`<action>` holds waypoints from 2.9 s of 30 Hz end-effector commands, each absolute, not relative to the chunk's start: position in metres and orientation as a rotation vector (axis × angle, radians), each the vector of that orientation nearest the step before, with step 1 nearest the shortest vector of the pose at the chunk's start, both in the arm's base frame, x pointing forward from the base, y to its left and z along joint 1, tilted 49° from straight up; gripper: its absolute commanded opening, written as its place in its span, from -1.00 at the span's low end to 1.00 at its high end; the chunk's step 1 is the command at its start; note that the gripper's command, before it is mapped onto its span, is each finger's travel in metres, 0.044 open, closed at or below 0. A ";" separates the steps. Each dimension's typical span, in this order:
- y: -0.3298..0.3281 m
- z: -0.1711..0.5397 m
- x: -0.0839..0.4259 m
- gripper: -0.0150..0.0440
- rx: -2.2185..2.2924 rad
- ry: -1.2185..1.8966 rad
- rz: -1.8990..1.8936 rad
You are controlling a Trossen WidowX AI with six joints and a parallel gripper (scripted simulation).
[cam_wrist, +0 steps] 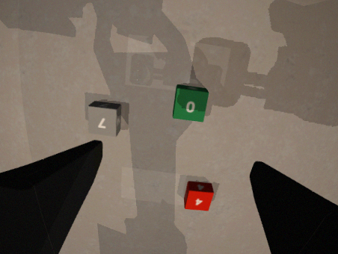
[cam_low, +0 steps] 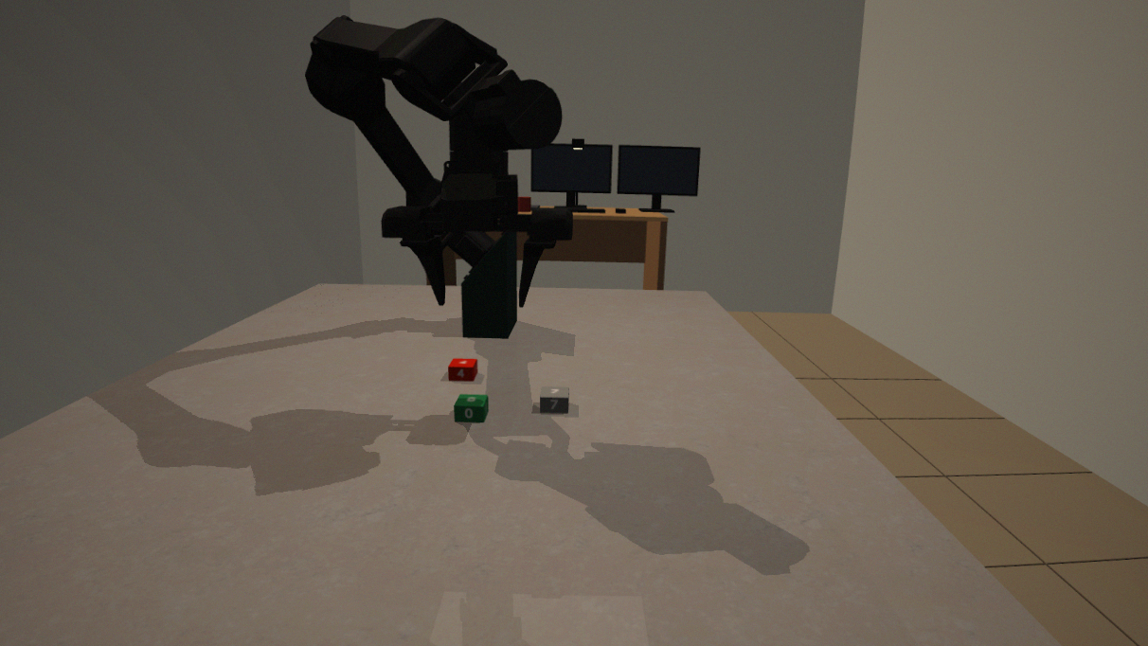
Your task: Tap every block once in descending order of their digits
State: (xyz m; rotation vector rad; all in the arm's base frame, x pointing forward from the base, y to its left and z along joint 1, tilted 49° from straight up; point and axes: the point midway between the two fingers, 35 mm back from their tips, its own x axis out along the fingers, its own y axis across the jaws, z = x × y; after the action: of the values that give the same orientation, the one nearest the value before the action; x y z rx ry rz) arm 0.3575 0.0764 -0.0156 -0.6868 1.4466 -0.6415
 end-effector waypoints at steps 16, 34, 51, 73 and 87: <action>0.091 -0.110 0.336 0.51 -0.692 1.449 -0.630; 0.068 -0.128 0.335 -0.42 -0.694 1.448 -0.634; 0.051 -0.142 0.336 -0.42 -0.694 1.448 -0.634; 0.070 -0.126 0.335 -0.42 -0.693 1.448 -0.633; 0.126 -0.069 0.329 -0.42 -0.692 1.450 -0.631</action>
State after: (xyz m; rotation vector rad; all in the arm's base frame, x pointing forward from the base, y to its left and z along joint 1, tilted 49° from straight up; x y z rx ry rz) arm 0.3330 0.1312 -0.0743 -0.6990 1.4377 -0.6166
